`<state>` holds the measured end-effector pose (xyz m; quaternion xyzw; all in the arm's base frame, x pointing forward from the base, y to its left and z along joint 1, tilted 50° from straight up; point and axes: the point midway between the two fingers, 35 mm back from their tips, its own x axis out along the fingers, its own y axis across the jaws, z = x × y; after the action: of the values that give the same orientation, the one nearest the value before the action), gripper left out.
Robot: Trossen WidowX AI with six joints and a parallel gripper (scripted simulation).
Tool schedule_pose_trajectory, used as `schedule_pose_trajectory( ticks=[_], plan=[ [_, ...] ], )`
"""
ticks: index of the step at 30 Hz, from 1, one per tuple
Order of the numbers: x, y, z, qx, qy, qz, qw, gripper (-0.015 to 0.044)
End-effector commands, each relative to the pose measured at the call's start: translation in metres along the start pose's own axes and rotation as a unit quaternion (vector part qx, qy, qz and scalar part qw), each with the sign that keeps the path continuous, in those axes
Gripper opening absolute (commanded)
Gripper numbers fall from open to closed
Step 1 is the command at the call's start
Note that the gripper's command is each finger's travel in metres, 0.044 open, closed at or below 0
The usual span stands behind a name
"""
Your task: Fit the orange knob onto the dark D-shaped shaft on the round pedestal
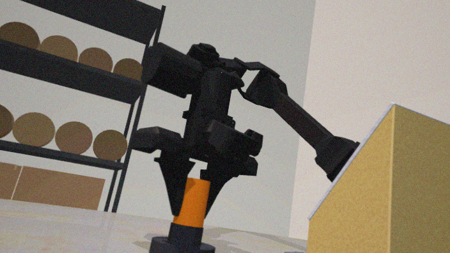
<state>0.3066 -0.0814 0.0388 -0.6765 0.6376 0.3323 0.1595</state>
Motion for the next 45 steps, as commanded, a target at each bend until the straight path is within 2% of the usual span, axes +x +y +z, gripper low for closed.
schedule_pose_trajectory(
  ticks=[1,4,21,29,36,45],
  plan=[
    [0.0,0.0,0.0,0.0,0.0,0.0,1.0,0.0],
    [0.0,0.0,0.0,0.0,0.0,0.0,1.0,0.0],
    [0.0,0.0,0.0,0.0,0.0,0.0,1.0,0.044],
    [-0.003,-0.001,0.0,0.0,0.0,0.0,1.0,0.044],
    [-0.094,-0.001,0.001,-0.001,-0.002,-0.001,1.0,0.044],
    [-0.096,-0.004,0.001,-0.001,-0.002,-0.001,1.0,0.044]
  ],
)
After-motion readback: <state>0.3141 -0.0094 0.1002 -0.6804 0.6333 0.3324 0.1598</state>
